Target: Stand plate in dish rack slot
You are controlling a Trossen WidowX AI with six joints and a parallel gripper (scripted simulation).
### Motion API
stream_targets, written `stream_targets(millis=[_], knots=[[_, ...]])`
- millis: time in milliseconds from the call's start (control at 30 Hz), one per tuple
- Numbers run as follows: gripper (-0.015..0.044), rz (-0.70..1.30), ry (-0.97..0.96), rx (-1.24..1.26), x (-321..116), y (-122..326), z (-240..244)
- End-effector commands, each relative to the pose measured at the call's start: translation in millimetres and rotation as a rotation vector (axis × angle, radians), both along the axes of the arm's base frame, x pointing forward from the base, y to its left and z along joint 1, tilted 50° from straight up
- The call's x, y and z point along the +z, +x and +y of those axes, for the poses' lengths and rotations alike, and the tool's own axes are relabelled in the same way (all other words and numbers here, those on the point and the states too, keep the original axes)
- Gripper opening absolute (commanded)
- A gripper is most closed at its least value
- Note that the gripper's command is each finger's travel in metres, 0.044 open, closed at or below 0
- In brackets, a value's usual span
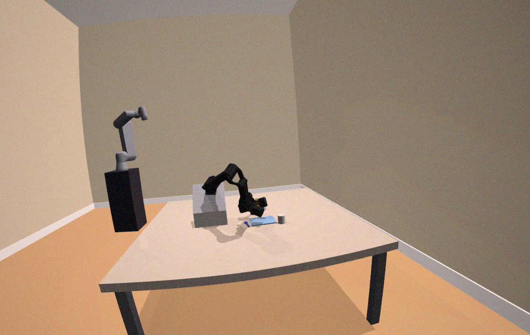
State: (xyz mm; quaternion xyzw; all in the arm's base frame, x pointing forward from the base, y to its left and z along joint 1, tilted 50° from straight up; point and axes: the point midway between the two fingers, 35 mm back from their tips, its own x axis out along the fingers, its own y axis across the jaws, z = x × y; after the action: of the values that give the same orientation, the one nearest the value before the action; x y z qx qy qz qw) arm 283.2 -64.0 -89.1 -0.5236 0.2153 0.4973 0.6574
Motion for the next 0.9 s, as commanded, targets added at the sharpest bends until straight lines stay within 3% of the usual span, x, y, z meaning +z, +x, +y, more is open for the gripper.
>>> stream_targets(millis=[0,867], knots=[[0.0,0.006,0.003,0.003,-8,0,7],[0.0,-0.015,-0.003,0.003,-25,3,12]])
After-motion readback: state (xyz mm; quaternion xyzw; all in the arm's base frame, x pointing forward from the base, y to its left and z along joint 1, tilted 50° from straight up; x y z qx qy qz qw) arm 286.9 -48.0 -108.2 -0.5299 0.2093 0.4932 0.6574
